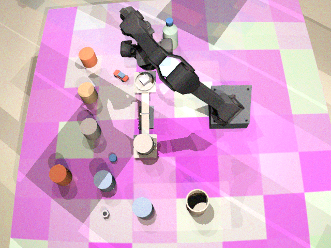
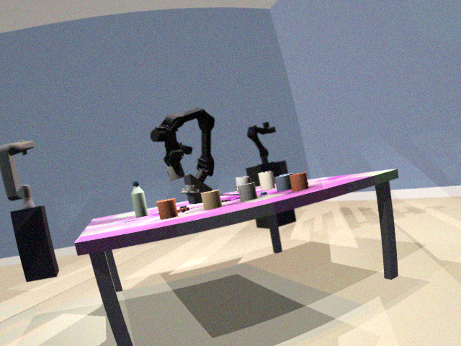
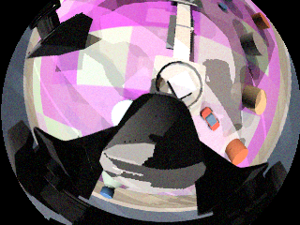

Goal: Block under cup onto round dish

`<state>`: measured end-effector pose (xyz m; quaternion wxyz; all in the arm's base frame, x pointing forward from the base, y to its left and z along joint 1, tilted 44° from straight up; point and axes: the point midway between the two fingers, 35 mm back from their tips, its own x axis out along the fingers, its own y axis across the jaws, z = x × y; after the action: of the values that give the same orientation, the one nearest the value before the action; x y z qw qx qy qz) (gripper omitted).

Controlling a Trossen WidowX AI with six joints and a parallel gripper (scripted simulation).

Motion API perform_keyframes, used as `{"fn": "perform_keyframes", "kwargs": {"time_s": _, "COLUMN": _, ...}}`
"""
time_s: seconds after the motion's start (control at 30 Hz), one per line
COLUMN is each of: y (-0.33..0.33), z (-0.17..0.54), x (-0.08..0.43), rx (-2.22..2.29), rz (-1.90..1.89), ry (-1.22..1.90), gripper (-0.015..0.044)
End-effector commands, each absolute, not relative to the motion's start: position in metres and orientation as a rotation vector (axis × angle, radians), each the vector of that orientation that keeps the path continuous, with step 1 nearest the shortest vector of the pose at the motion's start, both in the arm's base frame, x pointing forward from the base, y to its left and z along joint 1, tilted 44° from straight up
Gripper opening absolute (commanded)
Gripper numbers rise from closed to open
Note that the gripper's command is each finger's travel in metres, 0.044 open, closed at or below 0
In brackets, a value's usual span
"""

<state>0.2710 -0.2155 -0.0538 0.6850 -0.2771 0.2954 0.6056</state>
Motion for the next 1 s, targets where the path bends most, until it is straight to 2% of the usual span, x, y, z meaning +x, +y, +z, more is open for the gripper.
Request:
{"fn": "perform_keyframes", "kwargs": {"time_s": 0.0, "y": -0.232, "z": -0.093, "x": 0.226, "rx": -0.608, "rz": 1.348, "ry": 0.678, "gripper": 0.0000}}
{"fn": "perform_keyframes", "kwargs": {"time_s": 0.43, "y": -0.223, "z": -0.188, "x": 0.103, "rx": -0.605, "rz": 1.355, "ry": 0.672, "gripper": 0.0000}}
{"fn": "perform_keyframes", "kwargs": {"time_s": 0.97, "y": -0.195, "z": -0.218, "x": 0.106, "rx": -0.605, "rz": 1.355, "ry": 0.670, "gripper": 0.0000}}
